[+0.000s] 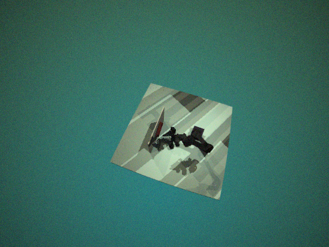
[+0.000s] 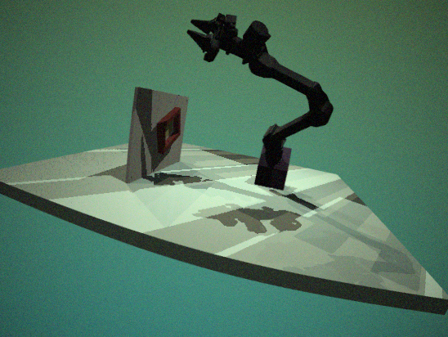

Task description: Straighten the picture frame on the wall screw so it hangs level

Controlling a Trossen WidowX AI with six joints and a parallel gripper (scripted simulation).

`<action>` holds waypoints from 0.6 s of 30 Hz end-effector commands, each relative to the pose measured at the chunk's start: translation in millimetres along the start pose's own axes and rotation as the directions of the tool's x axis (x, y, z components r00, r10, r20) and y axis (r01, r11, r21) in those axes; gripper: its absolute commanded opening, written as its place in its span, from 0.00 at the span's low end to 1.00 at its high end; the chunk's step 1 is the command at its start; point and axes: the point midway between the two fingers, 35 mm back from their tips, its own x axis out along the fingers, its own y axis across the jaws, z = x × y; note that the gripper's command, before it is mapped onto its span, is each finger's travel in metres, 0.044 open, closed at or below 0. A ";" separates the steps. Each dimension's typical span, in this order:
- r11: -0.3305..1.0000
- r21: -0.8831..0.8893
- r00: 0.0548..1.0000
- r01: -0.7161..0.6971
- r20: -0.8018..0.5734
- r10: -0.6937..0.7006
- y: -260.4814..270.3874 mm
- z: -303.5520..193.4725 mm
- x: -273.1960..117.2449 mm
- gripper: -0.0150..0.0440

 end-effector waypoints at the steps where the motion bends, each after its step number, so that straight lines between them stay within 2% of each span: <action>1: 0.850 0.514 0.990 0.118 -0.123 -0.063 30.4 -47.9 -44.3 0.69; 6: 0.619 0.756 0.976 0.210 -0.198 -0.090 47.4 -79.3 -78.6 0.69; 10: 0.386 0.880 0.960 0.278 -0.257 -0.107 58.6 -107.8 -107.3 0.69; 18: -0.119 0.923 0.916 0.365 -0.379 -0.132 76.8 -174.9 -163.4 0.69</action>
